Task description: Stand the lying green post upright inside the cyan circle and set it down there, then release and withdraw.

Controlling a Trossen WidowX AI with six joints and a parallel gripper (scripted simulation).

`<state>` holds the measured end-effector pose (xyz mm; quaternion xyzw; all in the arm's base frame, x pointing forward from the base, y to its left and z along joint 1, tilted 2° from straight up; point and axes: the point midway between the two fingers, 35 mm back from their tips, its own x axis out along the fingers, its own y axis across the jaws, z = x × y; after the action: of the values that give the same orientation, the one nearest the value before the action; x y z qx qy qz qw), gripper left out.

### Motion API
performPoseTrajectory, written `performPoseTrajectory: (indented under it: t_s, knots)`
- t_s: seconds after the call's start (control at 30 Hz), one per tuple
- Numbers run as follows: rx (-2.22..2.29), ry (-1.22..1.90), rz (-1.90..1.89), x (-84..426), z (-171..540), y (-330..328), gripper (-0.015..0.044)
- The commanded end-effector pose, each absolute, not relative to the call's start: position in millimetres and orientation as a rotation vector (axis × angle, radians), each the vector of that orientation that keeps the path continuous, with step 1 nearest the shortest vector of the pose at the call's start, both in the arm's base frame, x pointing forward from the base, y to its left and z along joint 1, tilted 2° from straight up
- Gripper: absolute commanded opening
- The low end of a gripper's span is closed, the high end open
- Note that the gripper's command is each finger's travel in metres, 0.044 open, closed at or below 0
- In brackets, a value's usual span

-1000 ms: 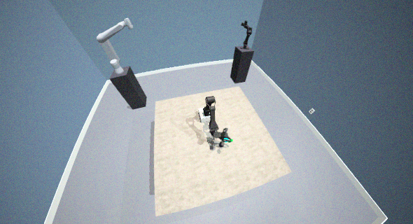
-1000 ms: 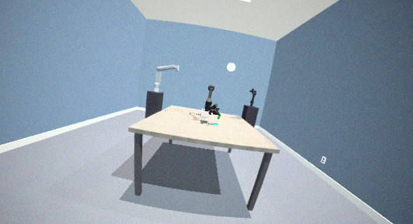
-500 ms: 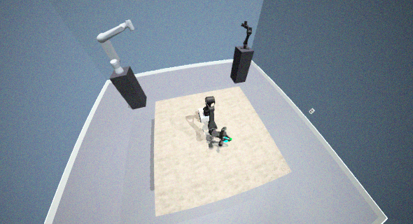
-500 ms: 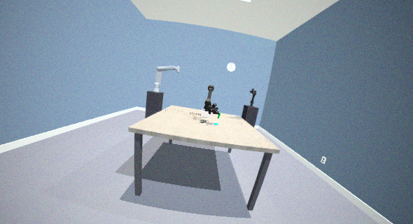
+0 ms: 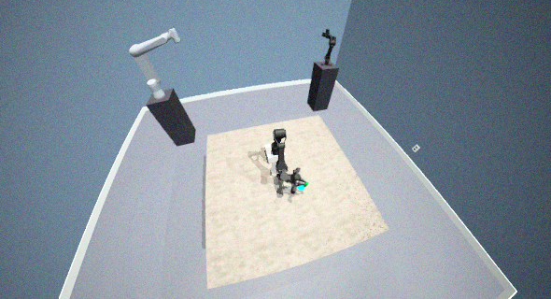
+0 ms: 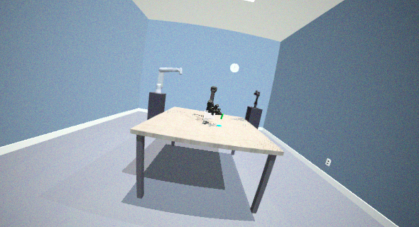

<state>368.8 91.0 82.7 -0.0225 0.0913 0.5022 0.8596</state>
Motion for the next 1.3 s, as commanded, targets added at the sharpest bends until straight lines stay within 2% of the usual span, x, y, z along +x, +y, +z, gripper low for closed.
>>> performPoseTrajectory:
  t_s: [0.0, 1.27]
  knots:
    - [-0.038, 0.176, 1.068, 364.0, 84.0, 90.2, 0.0023]
    - [-0.039, 0.052, 1.153, 325.8, 93.2, 82.5, 0.0023]
